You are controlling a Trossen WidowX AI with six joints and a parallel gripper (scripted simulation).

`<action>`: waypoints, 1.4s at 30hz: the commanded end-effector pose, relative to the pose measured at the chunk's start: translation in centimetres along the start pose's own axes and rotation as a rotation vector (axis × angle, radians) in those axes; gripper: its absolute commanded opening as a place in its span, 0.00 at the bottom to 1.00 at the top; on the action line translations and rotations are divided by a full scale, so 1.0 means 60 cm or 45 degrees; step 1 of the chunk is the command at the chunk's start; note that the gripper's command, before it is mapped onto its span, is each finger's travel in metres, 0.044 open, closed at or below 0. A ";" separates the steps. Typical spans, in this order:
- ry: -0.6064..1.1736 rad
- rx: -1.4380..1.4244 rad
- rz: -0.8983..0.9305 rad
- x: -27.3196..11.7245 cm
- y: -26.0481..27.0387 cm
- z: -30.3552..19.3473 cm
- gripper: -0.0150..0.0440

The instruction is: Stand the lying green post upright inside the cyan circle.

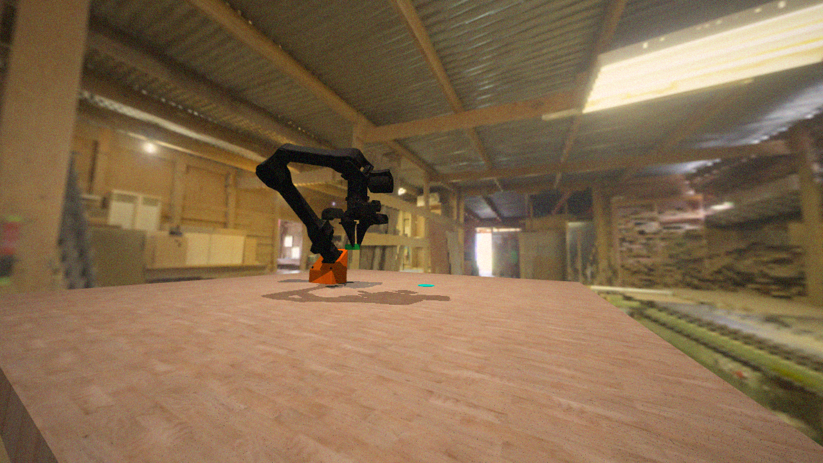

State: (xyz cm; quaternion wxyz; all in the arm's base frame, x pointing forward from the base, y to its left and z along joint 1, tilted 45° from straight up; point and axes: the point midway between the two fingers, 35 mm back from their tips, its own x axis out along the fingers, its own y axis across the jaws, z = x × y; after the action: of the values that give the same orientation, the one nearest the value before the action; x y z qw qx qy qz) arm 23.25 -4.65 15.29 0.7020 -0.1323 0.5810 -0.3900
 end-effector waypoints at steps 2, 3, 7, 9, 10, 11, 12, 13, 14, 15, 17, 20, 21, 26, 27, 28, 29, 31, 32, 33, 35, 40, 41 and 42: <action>0.002 -0.098 0.015 -0.006 0.022 0.012 0.29; 0.003 -0.117 0.017 -0.007 0.026 0.013 0.29; 0.004 -0.193 0.024 -0.010 0.043 0.020 0.29; 0.005 -0.231 0.028 -0.011 0.051 0.023 0.29; 0.005 -0.250 0.029 -0.012 0.056 0.024 0.29; 0.005 -0.269 0.031 -0.013 0.060 0.026 0.29; 0.006 -0.288 0.033 -0.013 0.064 0.027 0.29; 0.006 -0.307 0.035 -0.014 0.069 0.029 0.29; 0.006 -0.326 0.036 -0.015 0.073 0.030 0.29; 0.007 -0.345 0.038 -0.015 0.077 0.031 0.29; 0.007 -0.383 0.041 -0.017 0.086 0.034 0.29; 0.008 -0.440 0.046 -0.019 0.100 0.037 0.29; 0.008 -0.459 0.048 -0.019 0.104 0.038 0.29; 0.007 -0.556 0.052 -0.022 0.127 0.043 0.29; 0.007 -0.575 0.053 -0.023 0.131 0.043 0.29; 0.007 -0.594 0.054 -0.024 0.136 0.044 0.29; 0.007 -0.614 0.055 -0.024 0.140 0.045 0.29; 0.006 -0.652 0.056 -0.025 0.150 0.046 0.29; 0.006 -0.671 0.057 -0.026 0.154 0.047 0.29; 0.006 -0.691 0.057 -0.026 0.159 0.048 0.29; 0.005 -0.730 0.058 -0.028 0.168 0.049 0.29; 0.003 -0.827 0.057 -0.030 0.191 0.051 0.29; 0.002 -0.847 0.056 -0.031 0.195 0.051 0.29; 0.002 -0.866 0.056 -0.031 0.200 0.051 0.29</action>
State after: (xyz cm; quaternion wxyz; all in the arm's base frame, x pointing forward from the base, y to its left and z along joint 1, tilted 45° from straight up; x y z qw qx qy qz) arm 30.20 2.97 10.36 0.6325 -0.3314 0.6773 -0.1771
